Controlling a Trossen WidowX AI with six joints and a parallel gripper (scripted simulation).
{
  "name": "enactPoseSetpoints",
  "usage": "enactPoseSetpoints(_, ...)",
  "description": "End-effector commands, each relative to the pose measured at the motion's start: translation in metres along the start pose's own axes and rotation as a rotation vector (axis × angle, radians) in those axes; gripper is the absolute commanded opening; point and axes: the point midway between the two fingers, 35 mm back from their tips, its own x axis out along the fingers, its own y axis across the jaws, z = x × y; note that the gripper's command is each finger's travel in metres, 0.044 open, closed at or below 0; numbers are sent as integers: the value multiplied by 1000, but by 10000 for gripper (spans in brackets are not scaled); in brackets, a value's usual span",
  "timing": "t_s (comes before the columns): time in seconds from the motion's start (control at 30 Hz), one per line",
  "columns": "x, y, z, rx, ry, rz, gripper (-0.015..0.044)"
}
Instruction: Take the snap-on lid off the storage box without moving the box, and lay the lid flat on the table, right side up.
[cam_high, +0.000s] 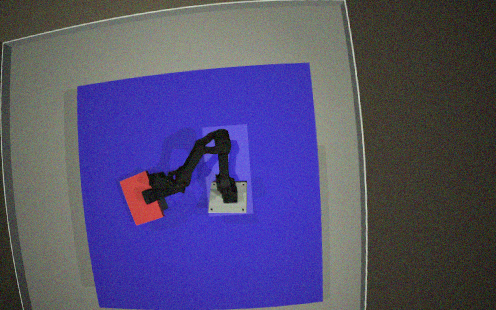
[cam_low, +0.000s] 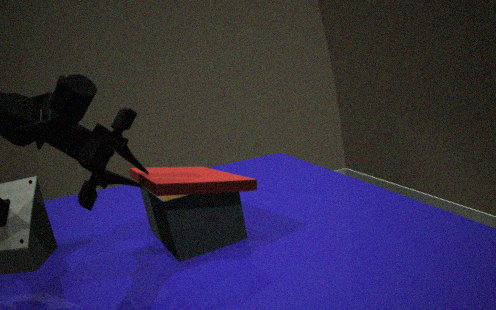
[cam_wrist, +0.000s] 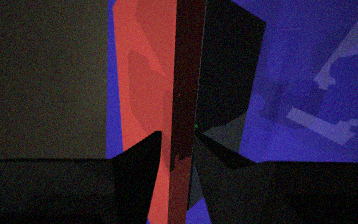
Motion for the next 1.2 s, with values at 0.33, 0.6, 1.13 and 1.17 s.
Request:
enactPoseSetpoints(0.33,-9,20,1,5,-2,5,0)
enactPoseSetpoints(0.6,-12,31,1,5,-2,6,0)
enactPoseSetpoints(1.13,-16,55,1,6,-2,6,0)
enactPoseSetpoints(1.17,-16,56,1,6,-2,6,0)
